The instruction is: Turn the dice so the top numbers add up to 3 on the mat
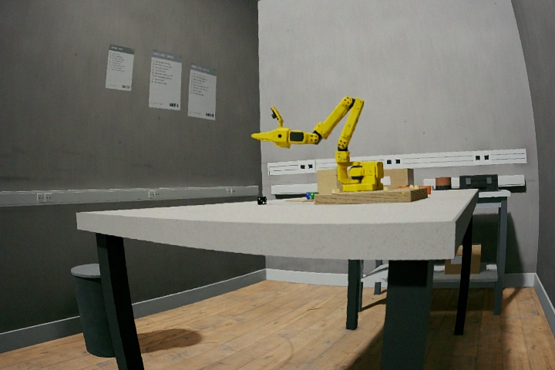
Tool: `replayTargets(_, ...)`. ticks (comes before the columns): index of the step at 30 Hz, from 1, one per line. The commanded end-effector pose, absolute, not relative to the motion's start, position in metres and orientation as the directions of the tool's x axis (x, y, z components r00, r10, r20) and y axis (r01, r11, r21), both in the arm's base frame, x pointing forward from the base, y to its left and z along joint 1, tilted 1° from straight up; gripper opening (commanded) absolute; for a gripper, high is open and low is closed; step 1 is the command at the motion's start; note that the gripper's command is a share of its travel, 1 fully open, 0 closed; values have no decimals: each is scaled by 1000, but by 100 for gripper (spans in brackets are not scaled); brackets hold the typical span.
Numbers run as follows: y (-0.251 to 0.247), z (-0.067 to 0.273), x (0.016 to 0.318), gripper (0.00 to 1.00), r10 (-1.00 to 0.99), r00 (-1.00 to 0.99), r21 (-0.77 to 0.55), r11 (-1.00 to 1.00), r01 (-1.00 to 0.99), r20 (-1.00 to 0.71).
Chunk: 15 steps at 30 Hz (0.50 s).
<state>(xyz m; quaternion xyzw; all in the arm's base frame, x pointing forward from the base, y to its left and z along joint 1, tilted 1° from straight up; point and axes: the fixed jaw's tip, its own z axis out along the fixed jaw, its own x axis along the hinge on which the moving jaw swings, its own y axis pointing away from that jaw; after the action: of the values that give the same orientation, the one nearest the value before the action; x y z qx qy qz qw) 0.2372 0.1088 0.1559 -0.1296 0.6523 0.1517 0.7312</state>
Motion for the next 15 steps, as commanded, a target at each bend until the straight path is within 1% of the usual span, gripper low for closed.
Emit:
replayTargets(1,109,155,235,28,42,98,0,919,-394,-994)
replayTargets(15,113,152,242,28,21,54,-2,918,-396,-998)
